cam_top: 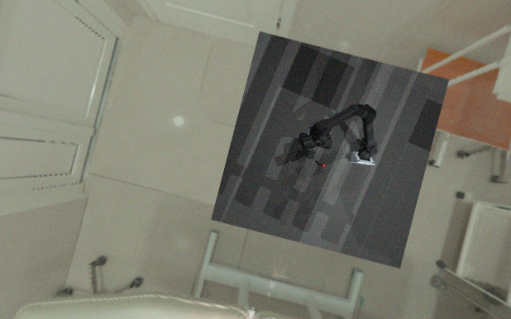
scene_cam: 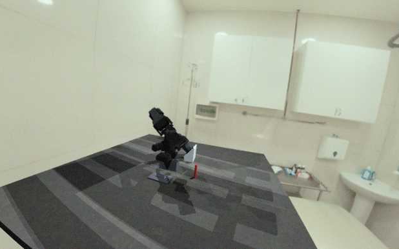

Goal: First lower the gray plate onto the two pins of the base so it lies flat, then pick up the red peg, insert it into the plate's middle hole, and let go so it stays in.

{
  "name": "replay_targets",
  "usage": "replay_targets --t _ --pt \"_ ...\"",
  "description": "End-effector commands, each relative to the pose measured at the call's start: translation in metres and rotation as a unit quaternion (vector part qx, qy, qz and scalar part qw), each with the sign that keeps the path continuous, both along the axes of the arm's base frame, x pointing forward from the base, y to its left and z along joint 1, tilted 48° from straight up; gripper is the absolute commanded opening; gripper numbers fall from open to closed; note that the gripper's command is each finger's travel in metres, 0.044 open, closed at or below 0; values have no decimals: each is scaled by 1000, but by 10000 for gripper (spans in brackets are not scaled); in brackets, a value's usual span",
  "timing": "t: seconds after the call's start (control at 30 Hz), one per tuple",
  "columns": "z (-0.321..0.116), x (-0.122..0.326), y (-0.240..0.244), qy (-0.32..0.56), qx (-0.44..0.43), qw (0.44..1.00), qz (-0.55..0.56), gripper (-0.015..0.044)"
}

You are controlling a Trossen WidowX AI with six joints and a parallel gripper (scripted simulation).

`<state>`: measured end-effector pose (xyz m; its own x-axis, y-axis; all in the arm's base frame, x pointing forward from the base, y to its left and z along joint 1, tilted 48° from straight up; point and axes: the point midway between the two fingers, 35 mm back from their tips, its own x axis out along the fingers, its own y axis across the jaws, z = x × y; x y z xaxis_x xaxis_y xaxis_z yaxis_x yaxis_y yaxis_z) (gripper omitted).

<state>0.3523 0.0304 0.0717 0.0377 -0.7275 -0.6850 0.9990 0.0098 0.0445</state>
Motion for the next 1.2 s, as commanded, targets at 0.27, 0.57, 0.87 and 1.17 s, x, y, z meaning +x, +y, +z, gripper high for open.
replay_targets --t 0.27,0.57,0.87,1.17 --pt "12 -10 -36 -20 -5 1000 -17 0" --pt "19 -19 -60 -35 -10 999 -32 0" --pt "20 -19 -61 -35 -10 999 -33 0" --pt "20 -19 -61 -35 -10 999 -33 0"
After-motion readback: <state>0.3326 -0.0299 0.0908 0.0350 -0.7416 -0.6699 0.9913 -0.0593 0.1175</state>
